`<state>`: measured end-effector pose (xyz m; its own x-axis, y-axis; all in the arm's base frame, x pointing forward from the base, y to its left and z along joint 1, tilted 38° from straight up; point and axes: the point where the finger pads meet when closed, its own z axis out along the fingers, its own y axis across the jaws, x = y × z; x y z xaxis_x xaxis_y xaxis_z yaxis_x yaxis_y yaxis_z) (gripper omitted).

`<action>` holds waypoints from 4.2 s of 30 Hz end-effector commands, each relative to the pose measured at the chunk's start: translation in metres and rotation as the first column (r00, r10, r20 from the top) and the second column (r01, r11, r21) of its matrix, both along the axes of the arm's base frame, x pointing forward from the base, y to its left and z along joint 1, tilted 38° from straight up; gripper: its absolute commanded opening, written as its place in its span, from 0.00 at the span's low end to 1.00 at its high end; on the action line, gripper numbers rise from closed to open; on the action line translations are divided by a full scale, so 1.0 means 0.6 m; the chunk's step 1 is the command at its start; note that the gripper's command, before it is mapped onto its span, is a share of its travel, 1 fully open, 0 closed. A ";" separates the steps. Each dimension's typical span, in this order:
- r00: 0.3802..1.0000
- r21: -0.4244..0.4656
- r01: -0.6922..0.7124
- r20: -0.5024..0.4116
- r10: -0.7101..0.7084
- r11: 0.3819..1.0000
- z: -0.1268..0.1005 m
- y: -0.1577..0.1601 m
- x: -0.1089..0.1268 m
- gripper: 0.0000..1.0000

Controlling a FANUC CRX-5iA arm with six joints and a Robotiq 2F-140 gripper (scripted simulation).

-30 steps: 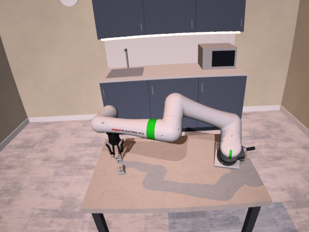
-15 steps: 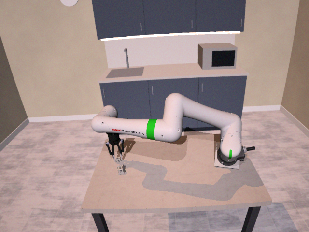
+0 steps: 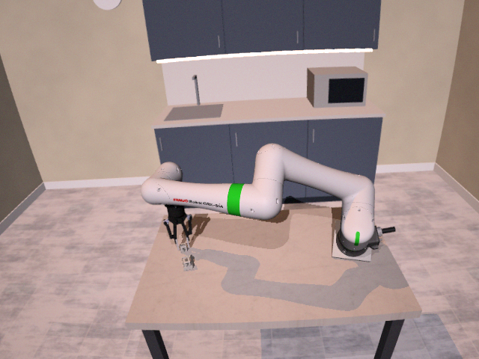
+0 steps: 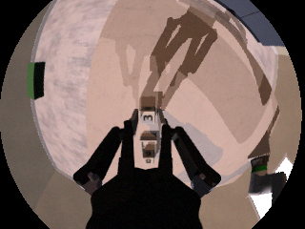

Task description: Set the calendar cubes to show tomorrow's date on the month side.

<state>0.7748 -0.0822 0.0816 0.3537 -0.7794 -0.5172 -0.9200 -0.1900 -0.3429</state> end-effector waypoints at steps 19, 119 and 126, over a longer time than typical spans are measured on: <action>1.000 0.000 0.000 0.000 0.000 1.000 0.108 -0.082 -0.023 0.35; 1.000 0.000 0.003 -0.002 -0.003 1.000 0.080 -0.060 -0.016 0.35; 1.000 0.000 0.003 -0.002 -0.003 1.000 0.070 -0.052 -0.014 0.35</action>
